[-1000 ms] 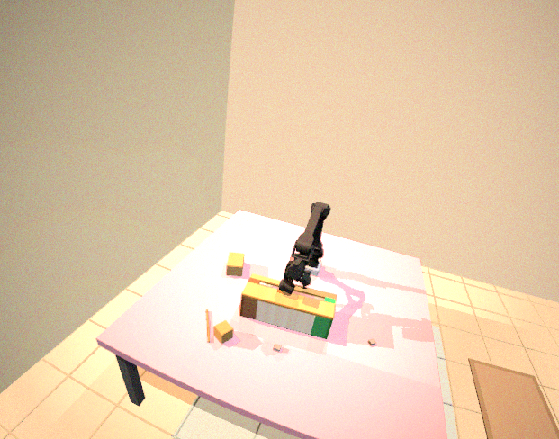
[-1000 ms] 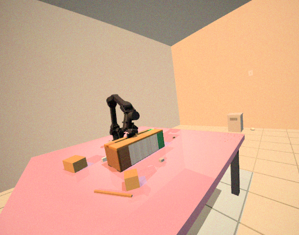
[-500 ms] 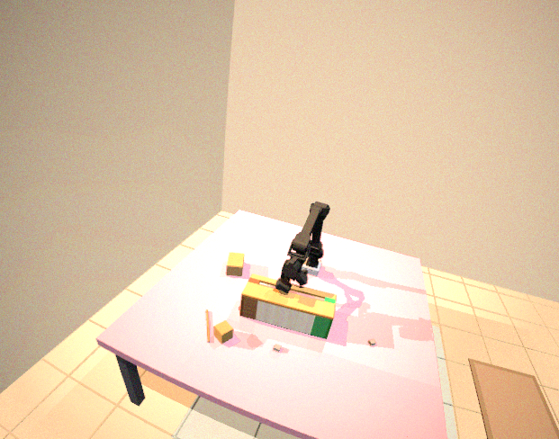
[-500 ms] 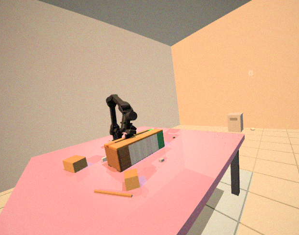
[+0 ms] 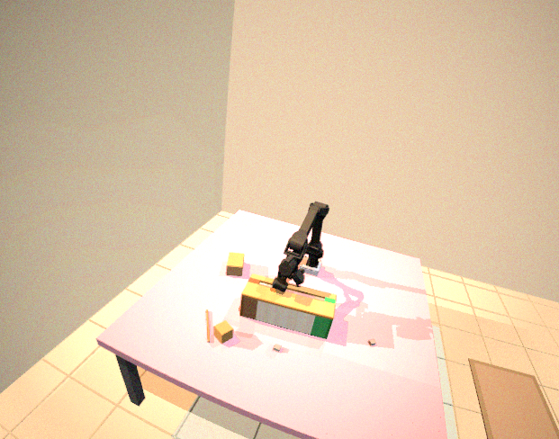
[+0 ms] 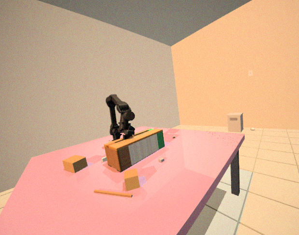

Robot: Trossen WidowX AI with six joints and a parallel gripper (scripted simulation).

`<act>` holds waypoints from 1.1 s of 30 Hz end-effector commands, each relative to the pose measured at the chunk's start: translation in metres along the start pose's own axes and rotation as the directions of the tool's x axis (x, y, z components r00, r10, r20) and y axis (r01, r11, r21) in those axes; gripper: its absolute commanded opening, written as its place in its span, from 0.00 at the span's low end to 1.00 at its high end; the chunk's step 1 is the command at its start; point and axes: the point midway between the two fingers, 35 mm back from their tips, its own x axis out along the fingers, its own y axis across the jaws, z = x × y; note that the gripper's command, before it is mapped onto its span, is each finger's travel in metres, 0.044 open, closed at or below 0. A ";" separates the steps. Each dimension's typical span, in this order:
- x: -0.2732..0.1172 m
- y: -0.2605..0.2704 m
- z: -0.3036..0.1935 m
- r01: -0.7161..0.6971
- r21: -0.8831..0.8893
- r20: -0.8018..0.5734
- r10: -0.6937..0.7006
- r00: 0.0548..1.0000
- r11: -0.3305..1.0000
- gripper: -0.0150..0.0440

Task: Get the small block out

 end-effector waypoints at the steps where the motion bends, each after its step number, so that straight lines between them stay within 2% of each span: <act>1: 0.002 0.000 -0.005 -0.001 0.001 -0.001 0.001 1.000 1.000 0.93; 33: 0.013 0.000 -0.036 -0.001 0.001 -0.004 0.001 1.000 1.000 0.93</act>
